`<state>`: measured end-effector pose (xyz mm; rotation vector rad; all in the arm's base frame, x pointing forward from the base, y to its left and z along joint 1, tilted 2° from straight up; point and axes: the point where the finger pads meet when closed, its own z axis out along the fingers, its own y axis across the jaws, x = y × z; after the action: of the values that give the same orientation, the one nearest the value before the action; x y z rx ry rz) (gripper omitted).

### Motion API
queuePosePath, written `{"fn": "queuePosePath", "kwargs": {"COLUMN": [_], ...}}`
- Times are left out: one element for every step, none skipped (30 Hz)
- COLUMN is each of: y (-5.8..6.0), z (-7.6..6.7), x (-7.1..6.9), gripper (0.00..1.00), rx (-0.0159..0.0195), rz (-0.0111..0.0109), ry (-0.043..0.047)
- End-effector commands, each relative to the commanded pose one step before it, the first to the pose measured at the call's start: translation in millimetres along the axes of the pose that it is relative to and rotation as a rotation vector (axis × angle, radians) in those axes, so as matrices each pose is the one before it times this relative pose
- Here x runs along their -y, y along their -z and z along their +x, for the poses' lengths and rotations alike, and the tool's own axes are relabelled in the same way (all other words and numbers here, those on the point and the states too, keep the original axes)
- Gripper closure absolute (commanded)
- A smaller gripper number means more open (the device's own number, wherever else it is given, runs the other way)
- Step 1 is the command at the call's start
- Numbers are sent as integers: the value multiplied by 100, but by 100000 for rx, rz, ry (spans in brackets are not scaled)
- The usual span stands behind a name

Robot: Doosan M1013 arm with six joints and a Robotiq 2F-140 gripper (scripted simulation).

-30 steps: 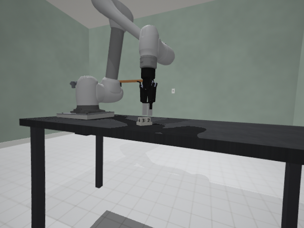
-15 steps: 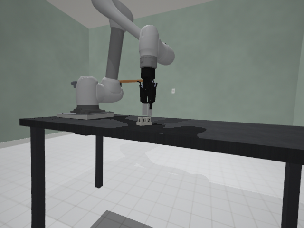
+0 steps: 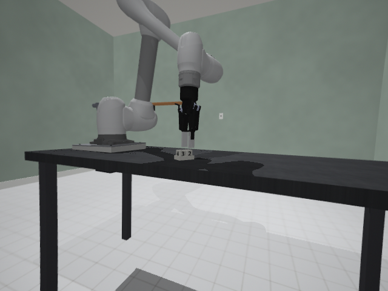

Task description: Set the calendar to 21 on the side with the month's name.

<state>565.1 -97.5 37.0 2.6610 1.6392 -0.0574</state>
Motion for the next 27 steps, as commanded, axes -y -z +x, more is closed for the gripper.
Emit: {"fn": "queuePosePath", "kwargs": {"y": [-124,0,0,0,0,0,0,0,0,0,0,0,-1,-7,-17,-31,0,0,-48,-65,-84,-102,-120,-135,-149,-161,-169], "z": [12,0,0,0,0,0,0,0,0,0,0,0,0,0,0,0,0,0,0,0,0,0,0,0,0,0,0], "x": [209,0,0,0,0,0,0,0,0,0,0,0,0,0,0,0,0,0,0,0,0,0,0,0,0,0,0], "gripper": [65,65,65,65,65,65,65,65,65,65,65,65,65,65,65,65,65,65,65,65,65,65,65,65,65,65,65], "rx": [-175,0,0,0,0,0,0,0,0,0,0,0,0,0,0,0,0,0,0,0,0,0,0,0,0,0,0], "rz": [183,0,0,0,0,0,0,0,0,0,0,0,0,0,0,0,0,0,0,0,0,0,0,0,0,0,0], "ry": [-25,0,0,0,0,0,0,0,0,0,0,0,0,0,0,0,0,0,0,0,0,0,0,0,0,0,0]}}
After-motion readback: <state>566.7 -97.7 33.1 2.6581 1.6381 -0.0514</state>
